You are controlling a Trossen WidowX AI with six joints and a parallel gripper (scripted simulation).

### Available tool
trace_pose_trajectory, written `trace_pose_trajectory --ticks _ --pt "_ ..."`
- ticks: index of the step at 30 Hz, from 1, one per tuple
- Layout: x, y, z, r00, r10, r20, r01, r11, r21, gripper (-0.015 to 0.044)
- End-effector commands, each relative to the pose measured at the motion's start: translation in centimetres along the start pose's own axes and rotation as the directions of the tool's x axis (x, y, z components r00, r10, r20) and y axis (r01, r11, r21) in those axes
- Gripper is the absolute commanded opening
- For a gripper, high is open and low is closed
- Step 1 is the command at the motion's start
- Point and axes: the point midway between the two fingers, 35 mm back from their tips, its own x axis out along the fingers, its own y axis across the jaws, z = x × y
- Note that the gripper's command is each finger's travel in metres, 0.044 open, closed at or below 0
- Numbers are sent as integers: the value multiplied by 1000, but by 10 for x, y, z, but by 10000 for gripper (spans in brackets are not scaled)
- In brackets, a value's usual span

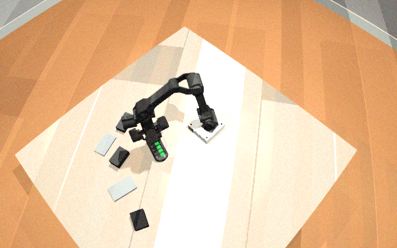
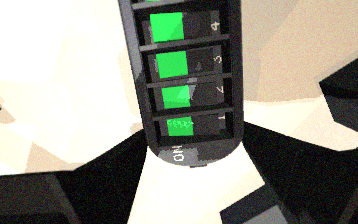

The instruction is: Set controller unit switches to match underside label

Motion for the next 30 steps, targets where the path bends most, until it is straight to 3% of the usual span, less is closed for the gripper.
trace_pose_trajectory --ticks 1,28,30 --pt "5 1 3 1000 5 13 -5 1000 -12 338" --pt "16 1 -3 1000 3 3 -3 1000 -3 338" --pt "17 1 -3 1000 4 3 -4 1000 -2 390"
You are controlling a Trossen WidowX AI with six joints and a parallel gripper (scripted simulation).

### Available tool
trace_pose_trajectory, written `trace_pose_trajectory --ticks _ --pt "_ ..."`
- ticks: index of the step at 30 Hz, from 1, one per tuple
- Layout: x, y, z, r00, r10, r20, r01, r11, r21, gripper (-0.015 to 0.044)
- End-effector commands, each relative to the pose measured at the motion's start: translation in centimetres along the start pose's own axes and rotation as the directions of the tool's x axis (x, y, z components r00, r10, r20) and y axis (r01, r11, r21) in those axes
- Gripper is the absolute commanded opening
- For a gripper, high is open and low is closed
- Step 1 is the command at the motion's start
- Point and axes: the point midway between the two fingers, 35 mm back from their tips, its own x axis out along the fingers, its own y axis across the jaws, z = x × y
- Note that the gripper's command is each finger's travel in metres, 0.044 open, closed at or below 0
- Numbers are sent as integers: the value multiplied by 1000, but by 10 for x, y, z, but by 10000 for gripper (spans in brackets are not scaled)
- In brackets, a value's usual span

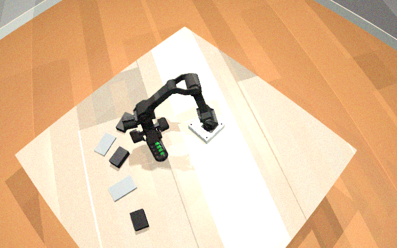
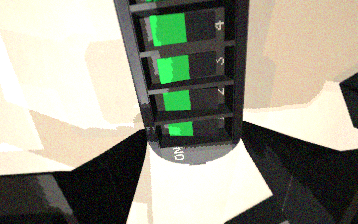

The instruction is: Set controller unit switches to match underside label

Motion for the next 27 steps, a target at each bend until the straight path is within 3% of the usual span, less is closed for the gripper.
trace_pose_trajectory --ticks 1,2,11,17,27 --pt "0 0 0 1000 0 0 0 1000 0 417" --pt "0 0 0 1000 0 0 0 1000 0 440" --pt "-1 0 2 1000 0 0 0 1000 0 440" --pt "-39 0 58 1000 -1 5 1 1000 0 440" --pt "-41 0 60 1000 -1 5 1 1000 0 440"
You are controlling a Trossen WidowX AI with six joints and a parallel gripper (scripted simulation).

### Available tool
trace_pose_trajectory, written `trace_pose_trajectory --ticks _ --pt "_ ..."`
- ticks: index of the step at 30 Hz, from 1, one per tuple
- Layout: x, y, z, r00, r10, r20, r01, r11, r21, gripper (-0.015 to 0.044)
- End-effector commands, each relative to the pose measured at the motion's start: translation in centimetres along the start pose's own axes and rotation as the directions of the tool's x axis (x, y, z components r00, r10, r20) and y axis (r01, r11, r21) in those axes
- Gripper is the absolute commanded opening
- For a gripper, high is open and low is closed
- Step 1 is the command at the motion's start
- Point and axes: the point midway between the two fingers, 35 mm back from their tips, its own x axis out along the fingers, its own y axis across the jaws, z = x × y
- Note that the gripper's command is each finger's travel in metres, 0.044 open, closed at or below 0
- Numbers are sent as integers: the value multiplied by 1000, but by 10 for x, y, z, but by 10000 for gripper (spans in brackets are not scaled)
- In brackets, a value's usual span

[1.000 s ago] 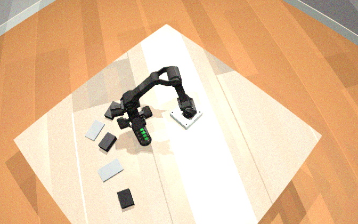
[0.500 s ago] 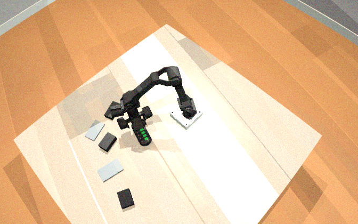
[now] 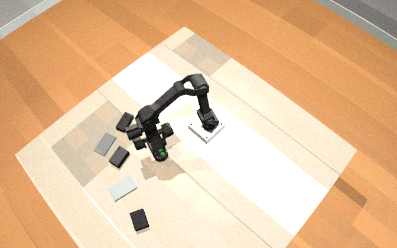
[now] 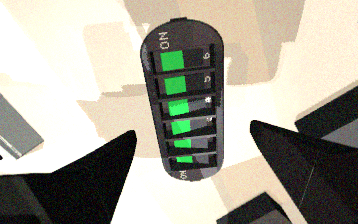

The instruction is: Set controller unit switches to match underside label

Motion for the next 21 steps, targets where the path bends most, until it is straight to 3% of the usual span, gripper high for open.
trace_pose_trajectory --ticks 1,10,15,20,21 --pt "-2 0 2 1000 -2 1 2 1000 4 440" --pt "-4 0 2 1000 -2 1 2 1000 4 440" --pt "-49 0 1 1000 -2 0 2 1000 -1 440" --pt "-51 0 1 1000 -2 0 2 1000 -1 440" --pt "-51 0 1 1000 -2 0 2 1000 -1 414"
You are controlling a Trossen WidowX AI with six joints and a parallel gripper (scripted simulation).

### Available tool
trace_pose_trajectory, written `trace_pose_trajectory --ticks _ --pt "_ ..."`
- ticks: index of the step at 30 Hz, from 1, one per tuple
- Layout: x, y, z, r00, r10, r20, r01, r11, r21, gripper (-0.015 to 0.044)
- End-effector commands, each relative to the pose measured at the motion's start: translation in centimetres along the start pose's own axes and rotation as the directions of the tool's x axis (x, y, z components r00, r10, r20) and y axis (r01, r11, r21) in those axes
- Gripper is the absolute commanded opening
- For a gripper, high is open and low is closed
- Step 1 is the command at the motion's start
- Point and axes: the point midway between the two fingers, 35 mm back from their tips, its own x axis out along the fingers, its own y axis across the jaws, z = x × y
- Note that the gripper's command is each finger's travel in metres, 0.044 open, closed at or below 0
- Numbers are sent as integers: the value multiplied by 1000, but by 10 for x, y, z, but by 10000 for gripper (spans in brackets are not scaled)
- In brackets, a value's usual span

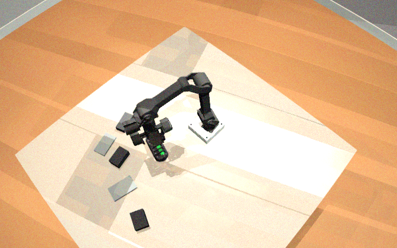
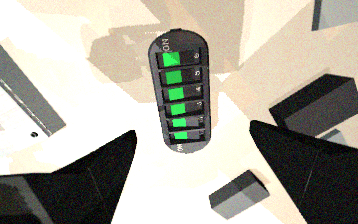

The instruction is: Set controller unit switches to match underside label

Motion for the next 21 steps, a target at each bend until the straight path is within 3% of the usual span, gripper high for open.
trace_pose_trajectory --ticks 1,16,21 --pt "-3 1 0 1000 6 0 -6 1000 3 387" --pt "-3 1 0 1000 6 0 -6 1000 3 0" --pt "-3 1 0 1000 6 0 -6 1000 3 0"
